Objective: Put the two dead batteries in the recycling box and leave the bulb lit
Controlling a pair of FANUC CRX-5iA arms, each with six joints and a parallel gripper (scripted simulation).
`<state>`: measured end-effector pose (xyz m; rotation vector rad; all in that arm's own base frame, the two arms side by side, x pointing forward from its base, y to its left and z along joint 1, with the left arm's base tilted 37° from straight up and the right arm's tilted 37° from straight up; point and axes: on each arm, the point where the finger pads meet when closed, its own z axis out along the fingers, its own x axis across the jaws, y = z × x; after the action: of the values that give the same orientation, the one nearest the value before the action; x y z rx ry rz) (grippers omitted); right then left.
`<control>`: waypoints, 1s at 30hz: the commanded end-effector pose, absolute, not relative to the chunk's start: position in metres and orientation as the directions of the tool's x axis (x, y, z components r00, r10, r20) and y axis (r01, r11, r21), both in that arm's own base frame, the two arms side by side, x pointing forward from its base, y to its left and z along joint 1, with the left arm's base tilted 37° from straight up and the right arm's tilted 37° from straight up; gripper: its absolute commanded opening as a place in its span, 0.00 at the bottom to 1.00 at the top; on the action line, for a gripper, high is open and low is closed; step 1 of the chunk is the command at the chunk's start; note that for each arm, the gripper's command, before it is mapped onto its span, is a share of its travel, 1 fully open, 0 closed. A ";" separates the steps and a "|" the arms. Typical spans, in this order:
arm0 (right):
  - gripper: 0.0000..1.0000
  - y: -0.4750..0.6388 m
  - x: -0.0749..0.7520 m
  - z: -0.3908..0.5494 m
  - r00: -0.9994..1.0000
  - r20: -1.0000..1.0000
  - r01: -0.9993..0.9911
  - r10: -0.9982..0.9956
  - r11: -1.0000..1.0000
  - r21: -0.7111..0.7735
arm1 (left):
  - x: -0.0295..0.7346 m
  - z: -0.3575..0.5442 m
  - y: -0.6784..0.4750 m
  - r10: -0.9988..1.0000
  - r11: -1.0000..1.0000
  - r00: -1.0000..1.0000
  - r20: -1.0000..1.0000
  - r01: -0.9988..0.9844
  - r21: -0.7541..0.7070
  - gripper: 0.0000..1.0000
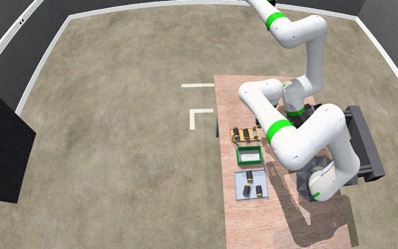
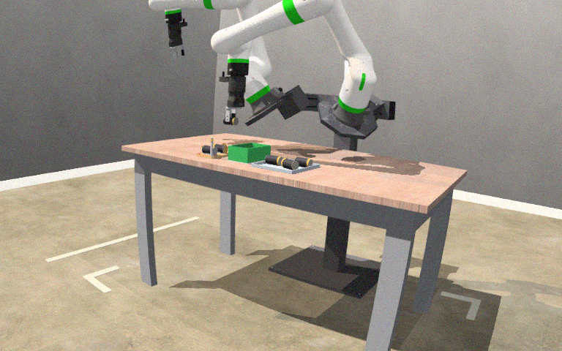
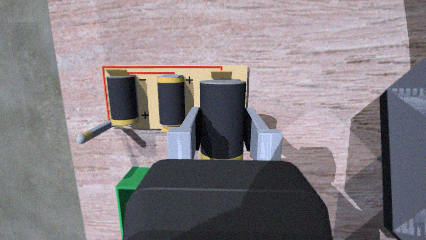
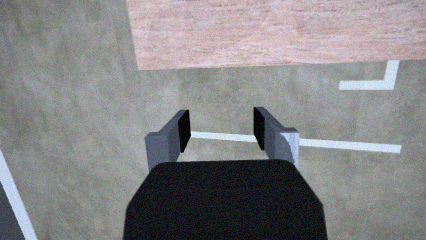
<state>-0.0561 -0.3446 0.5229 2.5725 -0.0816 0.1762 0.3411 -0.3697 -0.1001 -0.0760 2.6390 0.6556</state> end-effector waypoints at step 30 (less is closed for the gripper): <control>1.00 -0.344 -0.057 0.524 0.990 0.142 -0.095 -0.023 -0.843 0.529 | 0.368 -0.156 -0.339 0.046 0.888 -0.911 -0.410 -0.150 0.434 0.57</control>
<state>-0.0561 -0.3446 0.5229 2.5725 -0.0816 0.1762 0.3680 -0.3374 -0.1564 -0.0762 2.6390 0.6559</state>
